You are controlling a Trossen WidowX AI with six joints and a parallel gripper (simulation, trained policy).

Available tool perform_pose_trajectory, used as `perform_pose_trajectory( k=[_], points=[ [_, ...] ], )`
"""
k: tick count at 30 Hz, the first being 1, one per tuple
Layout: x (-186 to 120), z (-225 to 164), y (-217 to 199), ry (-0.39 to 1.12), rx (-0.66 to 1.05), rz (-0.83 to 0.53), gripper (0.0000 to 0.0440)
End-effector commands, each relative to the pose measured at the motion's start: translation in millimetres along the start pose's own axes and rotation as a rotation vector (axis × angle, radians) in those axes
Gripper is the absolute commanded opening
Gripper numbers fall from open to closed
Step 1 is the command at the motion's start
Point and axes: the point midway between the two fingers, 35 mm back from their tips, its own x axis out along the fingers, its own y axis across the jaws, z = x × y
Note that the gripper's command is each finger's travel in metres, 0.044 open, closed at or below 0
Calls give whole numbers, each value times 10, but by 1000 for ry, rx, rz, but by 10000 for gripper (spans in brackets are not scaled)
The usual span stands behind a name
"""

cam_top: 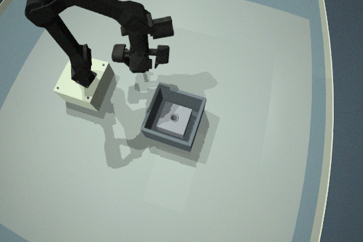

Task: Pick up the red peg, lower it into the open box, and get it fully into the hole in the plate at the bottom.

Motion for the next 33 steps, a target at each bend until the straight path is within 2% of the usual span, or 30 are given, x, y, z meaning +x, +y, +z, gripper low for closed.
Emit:
perform_pose_trajectory(
  k=[1,4,7,23,33],
  points=[
    [148,-54,-6,14,-4,12,440],
    [242,-92,-1,24,-7,22,433],
    [316,-122,-20,34,-7,19,393],
    [353,-170,-30,130,-42,-37,0],
    [52,-79,100,73,-138,36,2]
  ],
)
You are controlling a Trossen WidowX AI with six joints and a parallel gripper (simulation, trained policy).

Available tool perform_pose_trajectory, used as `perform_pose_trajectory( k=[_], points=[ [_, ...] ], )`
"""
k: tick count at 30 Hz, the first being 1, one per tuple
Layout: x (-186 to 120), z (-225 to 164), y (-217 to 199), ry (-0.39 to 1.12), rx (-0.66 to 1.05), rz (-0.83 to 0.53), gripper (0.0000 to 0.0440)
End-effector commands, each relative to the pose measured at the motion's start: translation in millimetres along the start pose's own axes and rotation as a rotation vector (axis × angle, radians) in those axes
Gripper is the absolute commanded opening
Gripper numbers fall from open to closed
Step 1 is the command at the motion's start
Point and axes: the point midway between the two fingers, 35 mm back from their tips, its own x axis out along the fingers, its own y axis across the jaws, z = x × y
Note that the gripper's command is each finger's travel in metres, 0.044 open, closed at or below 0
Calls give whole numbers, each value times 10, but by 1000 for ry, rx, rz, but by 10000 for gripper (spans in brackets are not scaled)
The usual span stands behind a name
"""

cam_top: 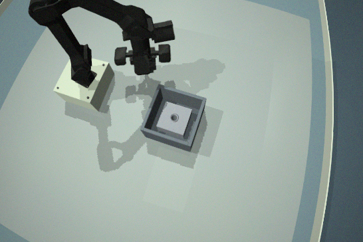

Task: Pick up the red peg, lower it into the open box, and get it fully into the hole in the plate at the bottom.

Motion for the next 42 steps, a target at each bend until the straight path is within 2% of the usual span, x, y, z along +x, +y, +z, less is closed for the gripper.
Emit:
perform_pose_trajectory(
  k=[1,21,42],
  points=[
    [-133,32,68,-20,-37,29,3],
    [-933,456,509,-143,-138,164,0],
    [-1104,1319,767,-218,-28,203,0]
  ],
)
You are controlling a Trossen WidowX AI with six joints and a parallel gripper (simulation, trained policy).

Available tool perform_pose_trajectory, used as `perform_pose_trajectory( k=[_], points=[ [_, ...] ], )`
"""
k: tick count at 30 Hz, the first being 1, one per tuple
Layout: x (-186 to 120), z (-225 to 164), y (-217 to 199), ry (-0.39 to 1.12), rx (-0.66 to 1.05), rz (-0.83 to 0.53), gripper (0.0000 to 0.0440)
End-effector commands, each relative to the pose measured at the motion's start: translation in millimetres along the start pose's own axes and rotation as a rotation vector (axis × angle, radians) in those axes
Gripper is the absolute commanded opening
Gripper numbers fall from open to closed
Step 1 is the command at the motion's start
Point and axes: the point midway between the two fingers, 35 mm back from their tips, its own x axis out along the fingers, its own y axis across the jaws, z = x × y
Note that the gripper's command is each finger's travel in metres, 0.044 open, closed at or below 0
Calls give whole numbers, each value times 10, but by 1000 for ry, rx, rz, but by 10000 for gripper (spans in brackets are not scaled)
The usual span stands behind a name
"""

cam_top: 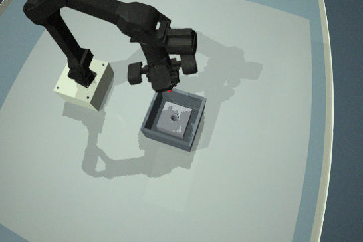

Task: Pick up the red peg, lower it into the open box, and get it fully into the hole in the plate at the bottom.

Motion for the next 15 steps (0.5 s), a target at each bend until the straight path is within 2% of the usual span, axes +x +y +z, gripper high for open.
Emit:
perform_pose_trajectory(
  k=[1,15],
  points=[
    [20,143,37,-15,15,7,0],
    [247,537,69,-12,76,-2,11]
  ],
)
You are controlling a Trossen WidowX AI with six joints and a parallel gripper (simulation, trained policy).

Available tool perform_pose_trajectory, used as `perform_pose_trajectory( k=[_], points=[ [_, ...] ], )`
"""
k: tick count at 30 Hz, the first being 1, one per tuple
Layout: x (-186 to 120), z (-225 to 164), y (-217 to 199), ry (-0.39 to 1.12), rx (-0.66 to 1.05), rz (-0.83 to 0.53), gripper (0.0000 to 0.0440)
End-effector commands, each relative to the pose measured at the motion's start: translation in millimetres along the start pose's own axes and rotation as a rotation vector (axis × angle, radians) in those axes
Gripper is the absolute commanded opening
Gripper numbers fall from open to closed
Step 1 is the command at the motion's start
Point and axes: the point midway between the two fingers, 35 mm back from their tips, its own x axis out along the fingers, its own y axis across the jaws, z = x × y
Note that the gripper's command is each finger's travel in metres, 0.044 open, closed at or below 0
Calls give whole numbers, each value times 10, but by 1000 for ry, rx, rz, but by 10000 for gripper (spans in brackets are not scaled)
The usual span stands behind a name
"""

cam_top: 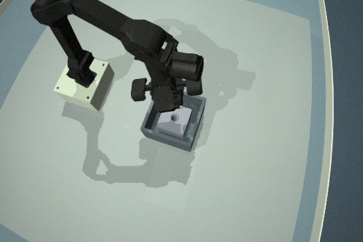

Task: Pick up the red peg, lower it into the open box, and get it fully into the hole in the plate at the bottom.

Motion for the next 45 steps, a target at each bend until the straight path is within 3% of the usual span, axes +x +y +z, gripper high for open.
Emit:
perform_pose_trajectory(
  k=[1,12,17,22,35,45],
  points=[
    [50,75,31,7,7,3,12],
    [368,159,7,38,6,-45,24],
    [506,193,-15,45,-17,-73,138],
    [564,246,13,48,-27,-90,168],
    [595,583,269,16,-41,-50,440],
    [533,944,404,-60,-9,7,440]
  ],
)
